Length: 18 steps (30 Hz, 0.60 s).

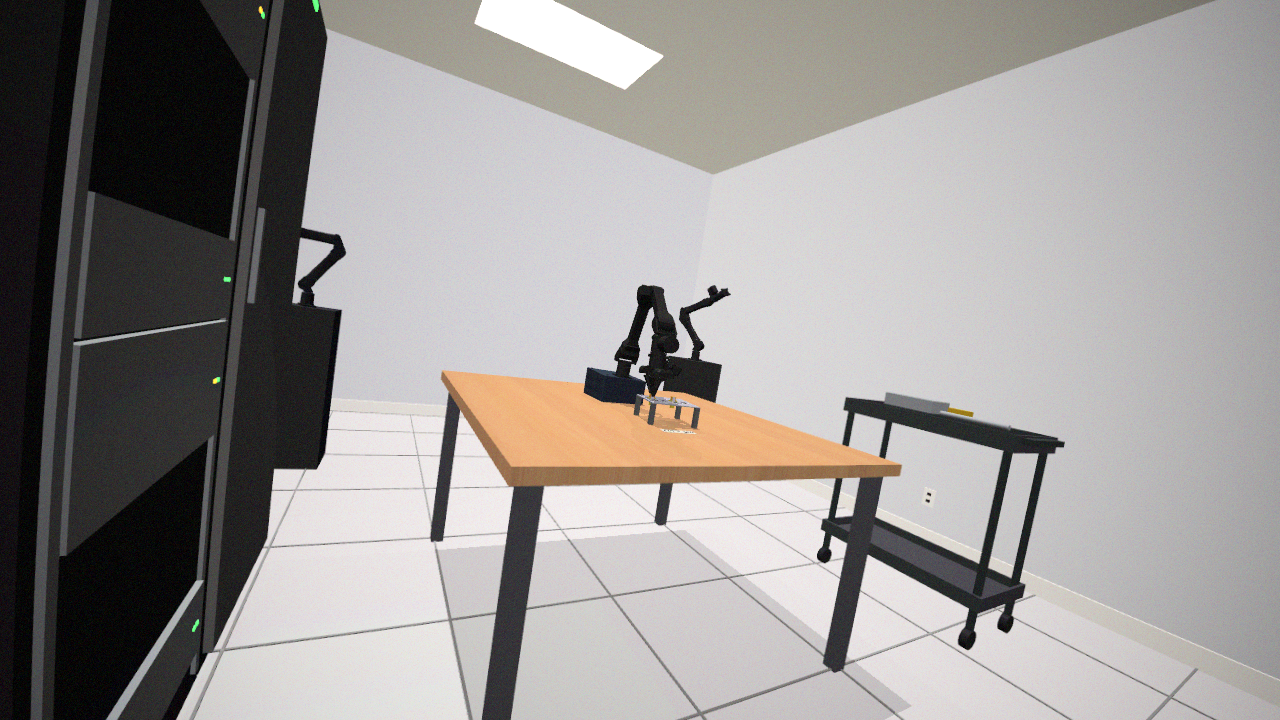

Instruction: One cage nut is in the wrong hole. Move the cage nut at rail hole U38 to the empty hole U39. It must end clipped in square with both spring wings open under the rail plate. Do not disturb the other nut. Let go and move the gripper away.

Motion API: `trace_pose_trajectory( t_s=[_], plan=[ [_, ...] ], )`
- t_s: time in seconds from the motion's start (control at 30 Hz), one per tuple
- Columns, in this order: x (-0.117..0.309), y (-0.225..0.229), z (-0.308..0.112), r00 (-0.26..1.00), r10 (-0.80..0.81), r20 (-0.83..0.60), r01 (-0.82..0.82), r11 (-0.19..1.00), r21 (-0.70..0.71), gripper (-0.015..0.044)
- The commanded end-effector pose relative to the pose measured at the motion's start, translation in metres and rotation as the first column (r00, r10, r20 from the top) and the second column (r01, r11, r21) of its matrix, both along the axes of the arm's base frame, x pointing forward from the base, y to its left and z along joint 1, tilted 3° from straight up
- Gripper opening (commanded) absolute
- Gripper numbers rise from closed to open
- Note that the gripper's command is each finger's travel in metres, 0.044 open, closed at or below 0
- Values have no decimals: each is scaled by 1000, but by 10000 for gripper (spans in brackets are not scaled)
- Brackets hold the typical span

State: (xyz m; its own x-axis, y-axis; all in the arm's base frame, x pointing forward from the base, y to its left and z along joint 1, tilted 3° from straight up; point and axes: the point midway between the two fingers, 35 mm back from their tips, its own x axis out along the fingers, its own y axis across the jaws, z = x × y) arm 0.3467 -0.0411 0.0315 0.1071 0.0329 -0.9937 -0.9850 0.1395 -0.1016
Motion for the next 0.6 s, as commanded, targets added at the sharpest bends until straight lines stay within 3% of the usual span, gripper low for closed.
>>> trace_pose_trajectory(
  t_s=[0.0, 0.57],
  plan=[
    [0, 0, -2, 1000, 4, -14, -4, 1000, 0, 33],
    [0, 0, -2, 1000, 5, -29, -5, 1000, 2, 33]
  ],
)
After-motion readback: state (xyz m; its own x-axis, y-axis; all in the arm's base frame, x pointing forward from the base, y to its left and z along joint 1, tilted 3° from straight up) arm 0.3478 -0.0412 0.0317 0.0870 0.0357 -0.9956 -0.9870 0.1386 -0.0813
